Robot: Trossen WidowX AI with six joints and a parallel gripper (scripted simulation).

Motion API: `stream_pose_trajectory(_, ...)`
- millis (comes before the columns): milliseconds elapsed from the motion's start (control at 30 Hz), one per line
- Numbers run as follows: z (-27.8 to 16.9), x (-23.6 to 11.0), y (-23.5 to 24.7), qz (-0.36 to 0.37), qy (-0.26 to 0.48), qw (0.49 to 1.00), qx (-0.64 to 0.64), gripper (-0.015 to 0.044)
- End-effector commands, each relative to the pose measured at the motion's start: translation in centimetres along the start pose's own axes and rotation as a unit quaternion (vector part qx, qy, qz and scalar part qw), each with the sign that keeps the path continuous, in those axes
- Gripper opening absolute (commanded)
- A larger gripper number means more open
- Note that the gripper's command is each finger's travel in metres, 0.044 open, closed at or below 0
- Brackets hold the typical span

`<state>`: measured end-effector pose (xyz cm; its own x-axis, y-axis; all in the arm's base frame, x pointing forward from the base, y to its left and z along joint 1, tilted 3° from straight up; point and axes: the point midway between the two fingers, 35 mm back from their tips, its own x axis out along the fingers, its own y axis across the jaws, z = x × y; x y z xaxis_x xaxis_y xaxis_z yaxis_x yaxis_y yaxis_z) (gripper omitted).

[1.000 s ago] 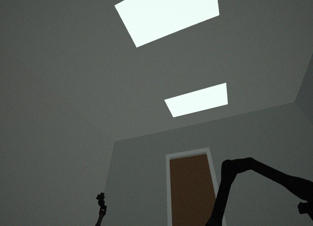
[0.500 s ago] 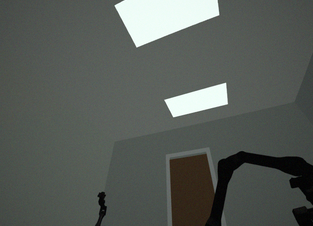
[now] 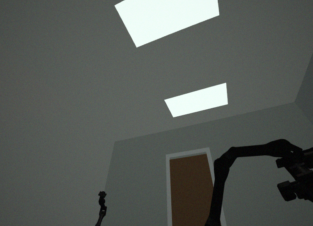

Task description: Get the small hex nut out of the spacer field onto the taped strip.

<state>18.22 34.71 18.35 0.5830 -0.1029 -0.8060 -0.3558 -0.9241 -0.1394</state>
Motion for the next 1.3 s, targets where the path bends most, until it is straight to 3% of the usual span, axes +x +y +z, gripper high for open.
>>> stream_pose_trajectory(0, -0.5, -0.5, 0.0, -0.001, 0.003, 1.0, 0.004, 0.0)
stream_pose_trajectory(500, -7.6, 1.9, 4.4, 0.019, -0.025, 0.999, 0.02, 0.0)
stream_pose_trajectory(1267, -16.1, 4.4, 14.9, 0.023, -0.043, 0.998, 0.029, 0.0)
